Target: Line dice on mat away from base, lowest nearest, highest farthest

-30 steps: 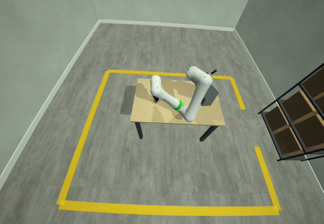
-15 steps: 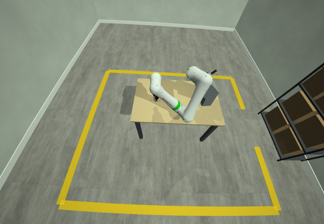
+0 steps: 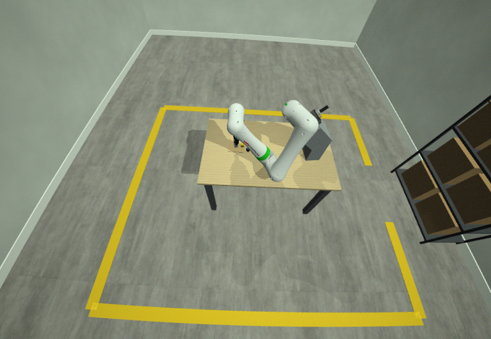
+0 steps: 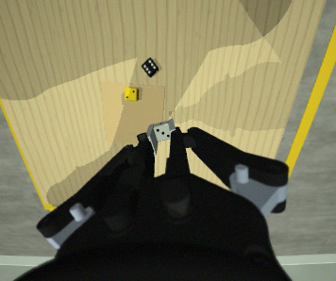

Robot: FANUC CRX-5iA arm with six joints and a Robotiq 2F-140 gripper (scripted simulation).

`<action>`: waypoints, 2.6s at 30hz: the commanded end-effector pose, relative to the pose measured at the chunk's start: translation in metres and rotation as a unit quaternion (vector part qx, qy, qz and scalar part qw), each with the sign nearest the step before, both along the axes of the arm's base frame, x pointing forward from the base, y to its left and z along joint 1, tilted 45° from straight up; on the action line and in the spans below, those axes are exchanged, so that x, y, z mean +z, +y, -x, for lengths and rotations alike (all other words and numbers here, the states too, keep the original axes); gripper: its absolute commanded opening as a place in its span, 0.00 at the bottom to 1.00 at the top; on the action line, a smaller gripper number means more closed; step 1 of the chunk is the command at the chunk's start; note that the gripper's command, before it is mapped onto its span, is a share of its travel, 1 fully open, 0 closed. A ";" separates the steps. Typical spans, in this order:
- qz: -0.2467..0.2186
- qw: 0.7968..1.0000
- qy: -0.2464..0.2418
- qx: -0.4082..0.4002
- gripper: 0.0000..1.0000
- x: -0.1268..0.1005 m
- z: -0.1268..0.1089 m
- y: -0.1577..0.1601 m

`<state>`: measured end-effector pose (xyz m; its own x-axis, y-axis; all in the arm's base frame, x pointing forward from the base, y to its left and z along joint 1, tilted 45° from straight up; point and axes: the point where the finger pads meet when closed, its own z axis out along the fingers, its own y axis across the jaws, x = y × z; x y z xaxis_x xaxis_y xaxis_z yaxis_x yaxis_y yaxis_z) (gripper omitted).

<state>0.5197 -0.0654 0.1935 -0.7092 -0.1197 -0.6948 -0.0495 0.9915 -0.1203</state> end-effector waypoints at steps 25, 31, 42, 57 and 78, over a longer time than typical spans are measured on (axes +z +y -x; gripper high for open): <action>-0.135 0.982 -0.008 -0.129 0.13 -0.005 0.018 -0.072; -0.135 0.982 -0.008 -0.129 0.13 -0.013 0.011 -0.072; -0.135 0.982 -0.008 -0.129 0.13 -0.043 -0.019 -0.074; -0.135 0.982 -0.008 -0.129 0.13 -0.072 -0.048 -0.076; -0.135 0.982 -0.008 -0.129 0.13 -0.072 -0.048 -0.076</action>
